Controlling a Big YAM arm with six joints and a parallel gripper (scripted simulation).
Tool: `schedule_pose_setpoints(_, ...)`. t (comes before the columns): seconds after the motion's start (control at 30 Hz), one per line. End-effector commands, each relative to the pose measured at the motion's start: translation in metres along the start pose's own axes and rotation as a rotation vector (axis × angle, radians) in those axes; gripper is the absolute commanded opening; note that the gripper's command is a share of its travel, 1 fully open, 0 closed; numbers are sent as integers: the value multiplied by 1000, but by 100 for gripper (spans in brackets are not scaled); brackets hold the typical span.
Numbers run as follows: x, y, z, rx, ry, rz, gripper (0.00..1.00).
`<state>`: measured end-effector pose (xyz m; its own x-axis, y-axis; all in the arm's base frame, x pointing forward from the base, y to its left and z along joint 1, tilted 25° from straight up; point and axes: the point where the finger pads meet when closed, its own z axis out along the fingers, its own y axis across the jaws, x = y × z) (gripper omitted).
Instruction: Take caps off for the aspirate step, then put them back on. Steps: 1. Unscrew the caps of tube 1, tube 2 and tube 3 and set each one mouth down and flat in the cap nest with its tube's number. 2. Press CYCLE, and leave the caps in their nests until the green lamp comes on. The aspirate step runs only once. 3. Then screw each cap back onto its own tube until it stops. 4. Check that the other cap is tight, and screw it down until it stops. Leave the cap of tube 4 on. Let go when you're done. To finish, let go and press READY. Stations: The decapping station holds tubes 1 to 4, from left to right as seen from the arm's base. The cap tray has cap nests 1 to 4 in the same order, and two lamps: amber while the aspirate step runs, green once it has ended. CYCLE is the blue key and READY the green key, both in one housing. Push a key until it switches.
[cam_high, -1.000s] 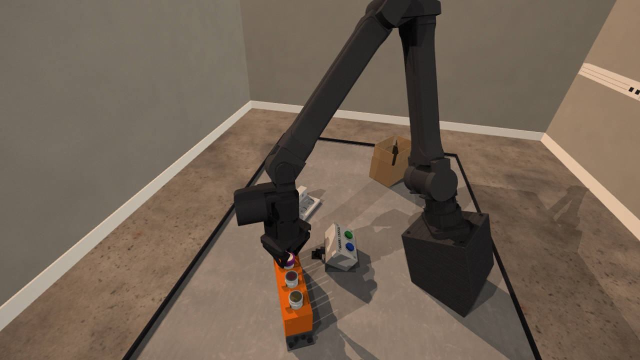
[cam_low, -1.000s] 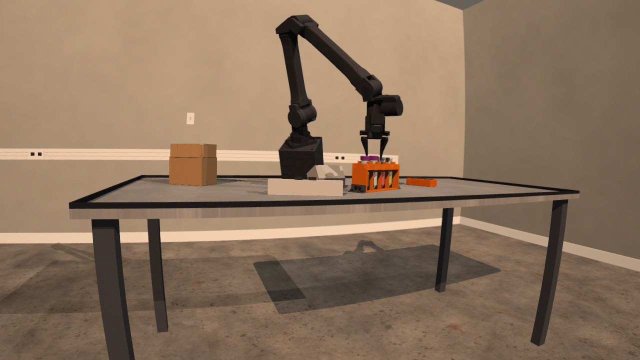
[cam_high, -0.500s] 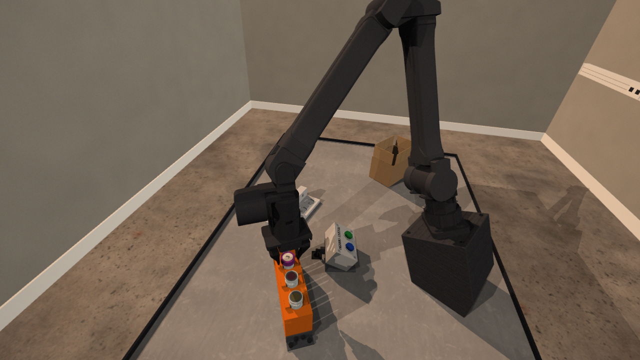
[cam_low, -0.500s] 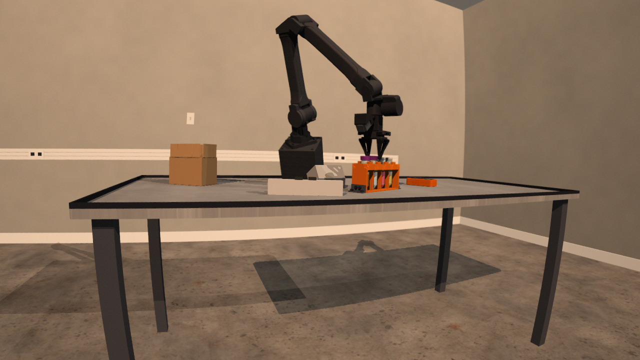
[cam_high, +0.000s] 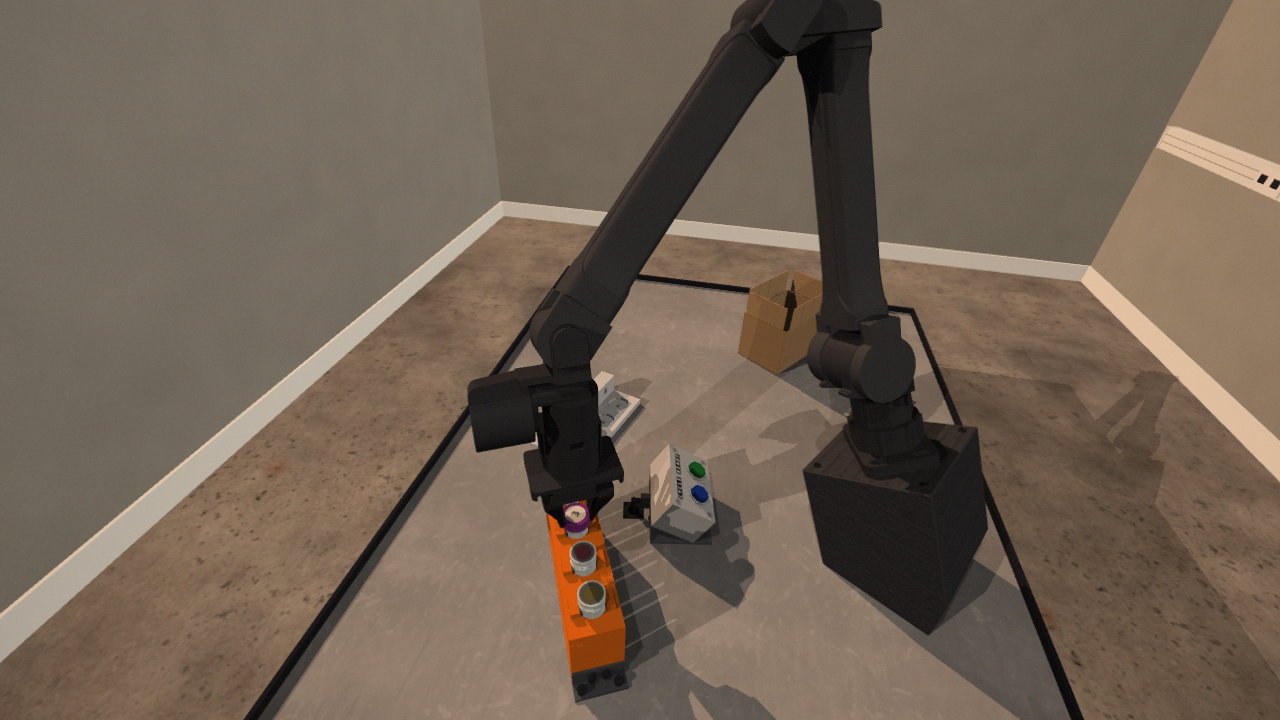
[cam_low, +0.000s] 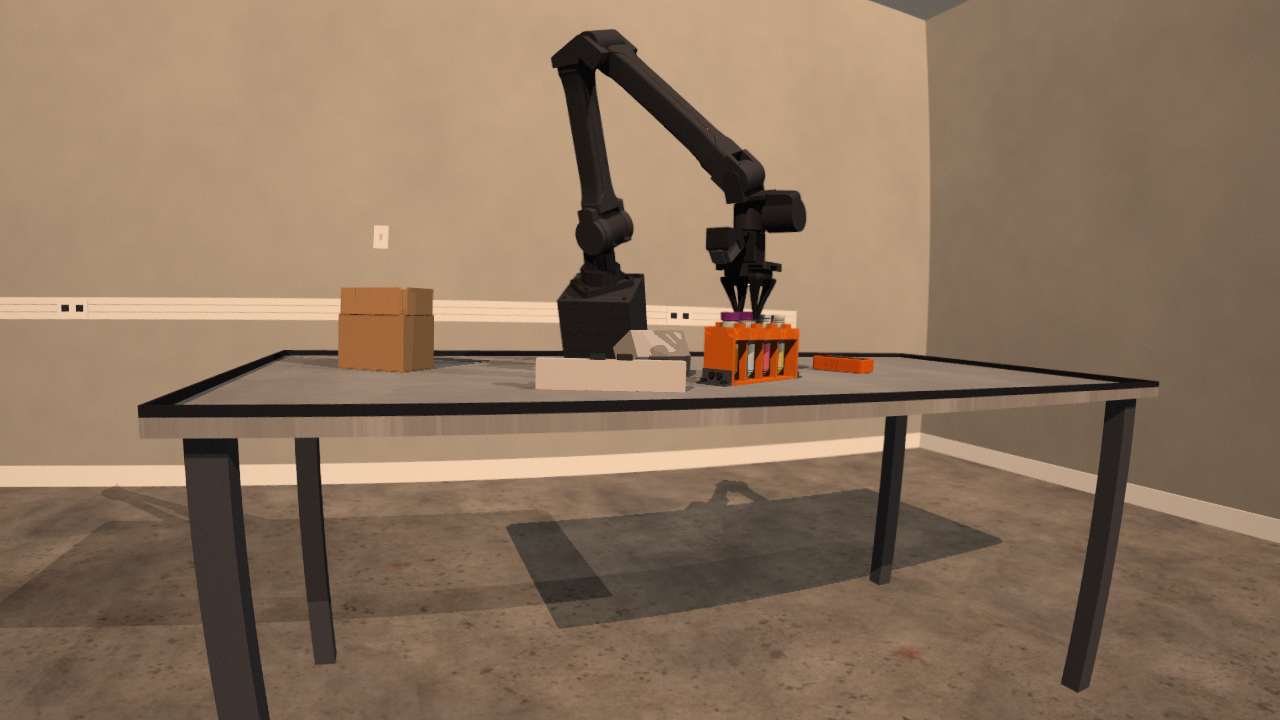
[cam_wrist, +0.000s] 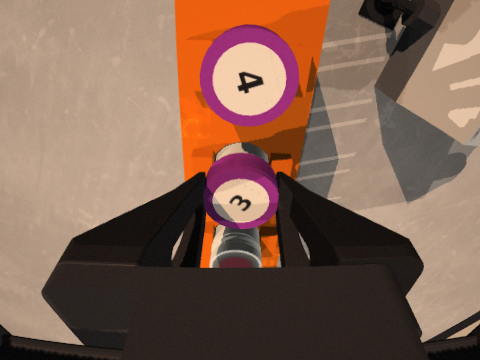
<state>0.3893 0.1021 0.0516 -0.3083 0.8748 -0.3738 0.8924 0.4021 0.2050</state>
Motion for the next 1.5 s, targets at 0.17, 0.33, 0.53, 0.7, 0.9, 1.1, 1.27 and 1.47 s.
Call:
schedule_pose_setpoints(0.17,-3,6,-4,-5,-3,-42,0)
schedule_pose_setpoints(0.33,-3,7,-5,-8,-3,-291,0)
schedule_pose_setpoints(0.53,-3,7,-6,-9,-4,-591,0)
schedule_pose_setpoints(0.7,-3,7,-6,-10,-5,-740,0)
schedule_pose_setpoints(0.9,-4,7,-6,-9,-7,-1039,0)
schedule_pose_setpoints(1.1,-4,7,-6,-8,-9,-1321,0)
schedule_pose_setpoints(1.27,-5,7,-6,-7,-10,-1485,0)
schedule_pose_setpoints(1.47,-6,7,-7,-5,-11,-1784,0)
